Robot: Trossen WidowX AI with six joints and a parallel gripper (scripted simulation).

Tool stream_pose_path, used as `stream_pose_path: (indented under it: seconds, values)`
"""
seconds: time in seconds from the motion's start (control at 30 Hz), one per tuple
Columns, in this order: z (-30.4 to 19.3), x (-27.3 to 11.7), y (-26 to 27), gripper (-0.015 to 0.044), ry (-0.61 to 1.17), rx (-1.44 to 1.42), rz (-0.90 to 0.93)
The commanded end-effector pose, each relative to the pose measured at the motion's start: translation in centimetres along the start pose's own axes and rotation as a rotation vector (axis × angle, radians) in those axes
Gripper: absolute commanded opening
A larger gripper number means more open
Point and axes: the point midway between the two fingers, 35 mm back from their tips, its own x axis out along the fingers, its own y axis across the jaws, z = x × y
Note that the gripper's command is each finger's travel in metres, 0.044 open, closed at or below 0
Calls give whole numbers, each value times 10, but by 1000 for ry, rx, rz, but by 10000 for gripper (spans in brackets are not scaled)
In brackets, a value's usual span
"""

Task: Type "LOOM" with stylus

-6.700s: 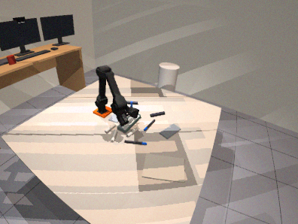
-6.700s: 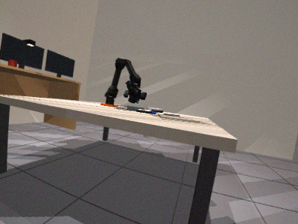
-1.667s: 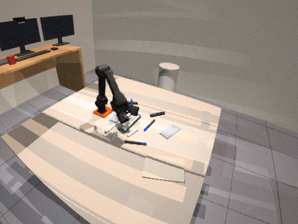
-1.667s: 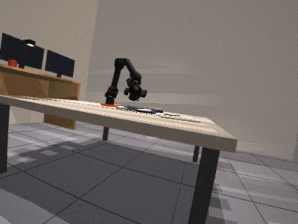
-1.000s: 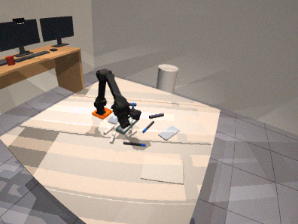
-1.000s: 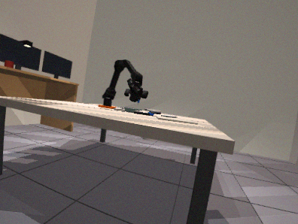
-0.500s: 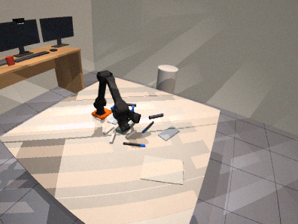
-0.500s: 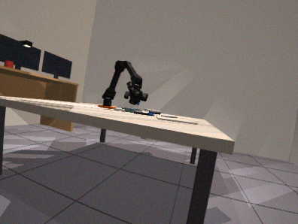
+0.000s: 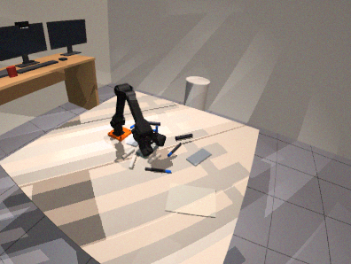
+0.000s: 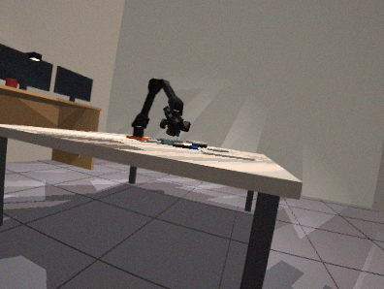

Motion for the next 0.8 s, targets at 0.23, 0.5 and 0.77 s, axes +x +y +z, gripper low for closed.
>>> stream_pose_path:
  seconds: [0.23, 0.5, 0.77]
  values:
    - [6, 3, 0, 81, 0, -4, -2]
    - [8, 4, 0, 81, 0, -4, -2]
    - [11, 6, 0, 81, 0, -4, -2]
